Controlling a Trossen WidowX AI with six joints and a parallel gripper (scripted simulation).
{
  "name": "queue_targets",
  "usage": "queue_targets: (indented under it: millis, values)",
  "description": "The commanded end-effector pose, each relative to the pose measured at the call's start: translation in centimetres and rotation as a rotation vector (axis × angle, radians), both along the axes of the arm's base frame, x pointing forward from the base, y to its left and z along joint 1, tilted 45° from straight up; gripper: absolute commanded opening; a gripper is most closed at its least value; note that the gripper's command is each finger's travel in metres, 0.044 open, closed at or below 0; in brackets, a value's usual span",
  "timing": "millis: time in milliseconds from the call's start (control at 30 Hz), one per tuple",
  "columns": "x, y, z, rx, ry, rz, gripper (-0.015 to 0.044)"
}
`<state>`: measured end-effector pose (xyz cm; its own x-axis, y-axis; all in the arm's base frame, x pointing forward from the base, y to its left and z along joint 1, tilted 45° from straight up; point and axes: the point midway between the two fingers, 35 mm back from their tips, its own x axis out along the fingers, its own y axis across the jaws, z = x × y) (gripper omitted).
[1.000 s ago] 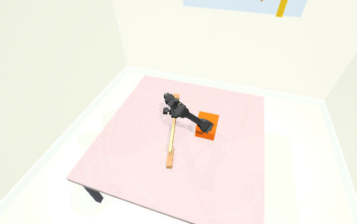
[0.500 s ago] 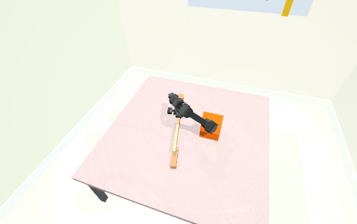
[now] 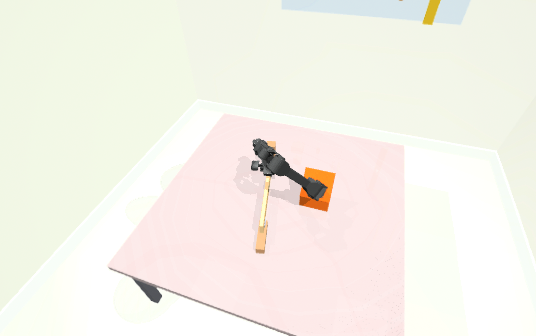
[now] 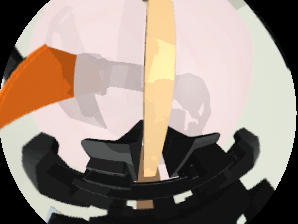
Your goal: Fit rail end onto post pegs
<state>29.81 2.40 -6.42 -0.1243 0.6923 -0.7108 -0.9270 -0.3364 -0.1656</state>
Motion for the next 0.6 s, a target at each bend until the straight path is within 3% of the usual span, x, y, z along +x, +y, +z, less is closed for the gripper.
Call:
queue_targets:
  millis: [0, 567]
  values:
    - [0.33, -0.28, -0.03, -0.004, -0.009, -0.002, 0.0000]
    - [0.54, -0.55, -0.40, -0.004, -0.009, -0.002, 0.0000]
